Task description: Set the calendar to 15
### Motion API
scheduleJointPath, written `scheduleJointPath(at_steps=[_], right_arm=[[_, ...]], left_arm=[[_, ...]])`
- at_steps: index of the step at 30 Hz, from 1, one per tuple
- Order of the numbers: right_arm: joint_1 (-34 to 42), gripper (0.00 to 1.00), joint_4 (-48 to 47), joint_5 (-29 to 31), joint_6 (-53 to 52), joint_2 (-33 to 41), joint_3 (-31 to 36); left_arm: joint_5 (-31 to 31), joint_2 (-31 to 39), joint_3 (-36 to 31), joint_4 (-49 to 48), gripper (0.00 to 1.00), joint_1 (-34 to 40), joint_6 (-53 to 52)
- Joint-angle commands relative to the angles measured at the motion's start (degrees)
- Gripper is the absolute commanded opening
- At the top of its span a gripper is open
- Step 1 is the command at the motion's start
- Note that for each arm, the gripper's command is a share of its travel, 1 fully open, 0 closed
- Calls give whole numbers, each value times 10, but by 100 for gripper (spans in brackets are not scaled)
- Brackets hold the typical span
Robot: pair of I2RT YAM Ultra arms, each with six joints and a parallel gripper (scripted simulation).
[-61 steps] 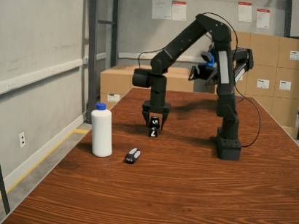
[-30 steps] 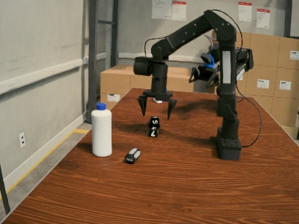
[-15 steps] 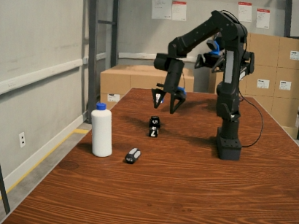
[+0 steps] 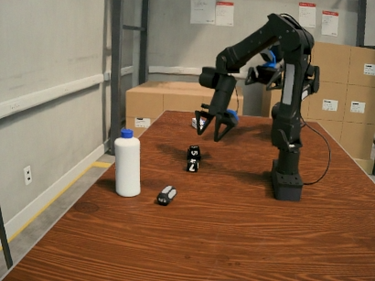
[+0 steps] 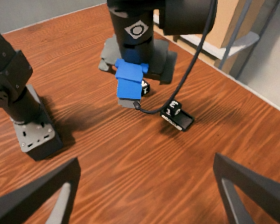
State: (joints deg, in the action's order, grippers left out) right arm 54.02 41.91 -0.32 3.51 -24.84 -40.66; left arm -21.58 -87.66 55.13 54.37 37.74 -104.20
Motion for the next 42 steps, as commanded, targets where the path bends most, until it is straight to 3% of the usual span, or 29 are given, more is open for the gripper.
scheduleJointPath(at_steps=[1,6,42], right_arm=[[-2,100,11,-4,1,9,-10],[-2,100,11,-4,1,9,-10],[-2,100,11,-4,1,9,-10]], left_arm=[[-9,20,-7,-4,100,1,-4],[0,14,1,12,100,-4,29],[188,-142,191,156,100,-219,713]])
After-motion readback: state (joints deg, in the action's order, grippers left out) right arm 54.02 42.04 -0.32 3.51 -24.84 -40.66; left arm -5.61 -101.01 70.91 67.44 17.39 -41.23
